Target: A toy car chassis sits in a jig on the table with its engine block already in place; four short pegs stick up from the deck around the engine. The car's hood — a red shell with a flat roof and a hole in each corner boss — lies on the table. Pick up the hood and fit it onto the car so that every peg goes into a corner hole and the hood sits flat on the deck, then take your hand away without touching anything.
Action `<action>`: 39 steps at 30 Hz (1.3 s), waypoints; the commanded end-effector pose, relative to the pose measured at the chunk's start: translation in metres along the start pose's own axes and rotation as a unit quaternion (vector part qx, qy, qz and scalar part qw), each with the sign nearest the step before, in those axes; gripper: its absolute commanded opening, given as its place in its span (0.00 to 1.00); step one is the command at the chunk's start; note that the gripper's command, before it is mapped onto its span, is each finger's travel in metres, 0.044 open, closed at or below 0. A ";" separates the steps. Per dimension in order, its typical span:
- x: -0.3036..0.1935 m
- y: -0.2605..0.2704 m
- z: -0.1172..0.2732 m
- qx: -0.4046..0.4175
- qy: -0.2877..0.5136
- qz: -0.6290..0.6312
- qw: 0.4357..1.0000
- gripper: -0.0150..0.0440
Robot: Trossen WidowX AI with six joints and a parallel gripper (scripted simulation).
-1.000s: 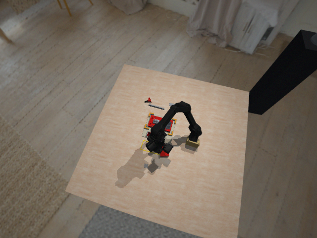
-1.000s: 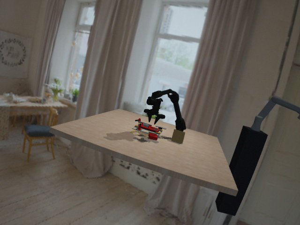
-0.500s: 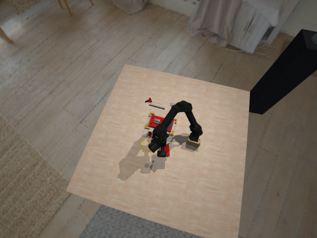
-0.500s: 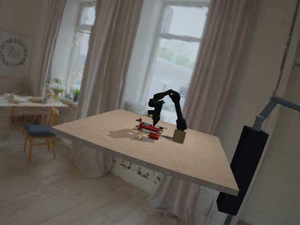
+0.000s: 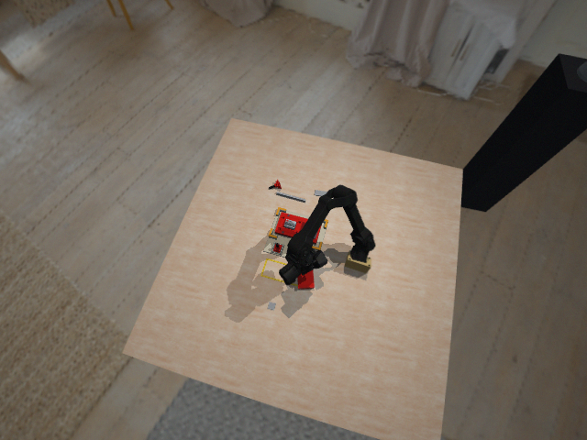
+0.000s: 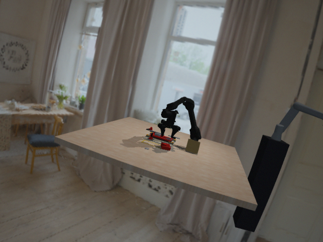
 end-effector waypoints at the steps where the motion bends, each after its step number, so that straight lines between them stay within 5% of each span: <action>1: -0.009 -0.008 -0.009 -0.004 0.004 -0.226 0.974 1.00; 39: -0.008 -0.007 -0.034 -0.003 0.004 -0.226 0.974 1.00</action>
Point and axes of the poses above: the point midway between the two fingers, 35 mm back from their tips, its own z axis back along the fingers, its own y axis across the jaws, x = y × z, the point moved 4 cm from there along z, back along the fingers, and after that the axes turned 9 degrees about z, right-handed, at the moved point
